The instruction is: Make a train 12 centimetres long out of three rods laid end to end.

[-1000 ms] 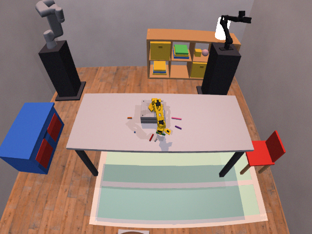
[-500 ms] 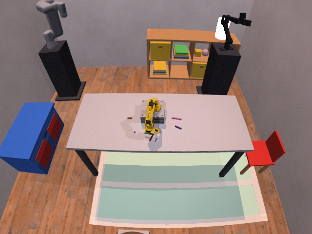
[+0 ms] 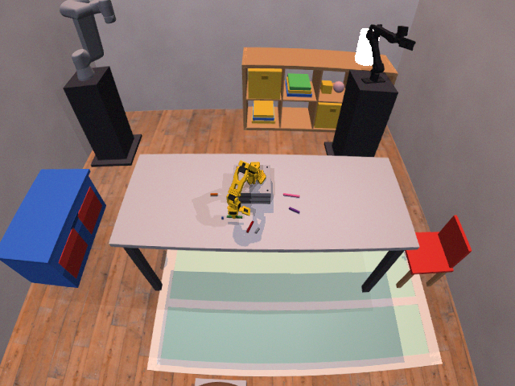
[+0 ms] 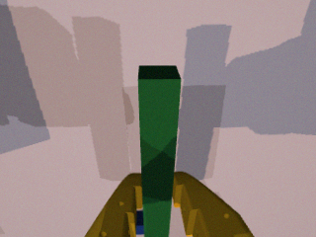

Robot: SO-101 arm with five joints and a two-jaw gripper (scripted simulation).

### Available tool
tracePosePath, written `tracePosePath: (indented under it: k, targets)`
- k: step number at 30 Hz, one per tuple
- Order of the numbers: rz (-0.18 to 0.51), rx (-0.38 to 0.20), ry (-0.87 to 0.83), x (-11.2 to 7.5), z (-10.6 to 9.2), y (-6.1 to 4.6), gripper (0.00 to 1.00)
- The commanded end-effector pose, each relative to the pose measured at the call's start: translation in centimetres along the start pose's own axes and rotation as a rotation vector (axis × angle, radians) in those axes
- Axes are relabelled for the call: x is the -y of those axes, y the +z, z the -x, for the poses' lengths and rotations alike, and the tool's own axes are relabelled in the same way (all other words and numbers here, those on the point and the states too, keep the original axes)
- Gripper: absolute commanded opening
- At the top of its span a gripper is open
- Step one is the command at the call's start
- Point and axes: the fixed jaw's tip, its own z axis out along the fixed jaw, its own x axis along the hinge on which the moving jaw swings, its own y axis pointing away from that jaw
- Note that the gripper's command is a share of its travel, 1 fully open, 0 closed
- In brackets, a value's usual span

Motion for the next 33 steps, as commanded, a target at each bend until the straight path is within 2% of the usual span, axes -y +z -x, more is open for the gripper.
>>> tracePosePath:
  k: [1, 14, 15, 33]
  targets:
    - [-0.019, -0.007, -0.01, -0.1, -0.6, -0.2, 0.0]
    - [-0.018, -0.008, -0.027, -0.6, -1.6, -0.2, 0.0]
    - [-0.027, -0.013, -0.027, -0.8, -1.8, -0.6, 0.0]
    - [-0.027, -0.013, -0.027, -0.8, -1.8, -0.6, 0.0]
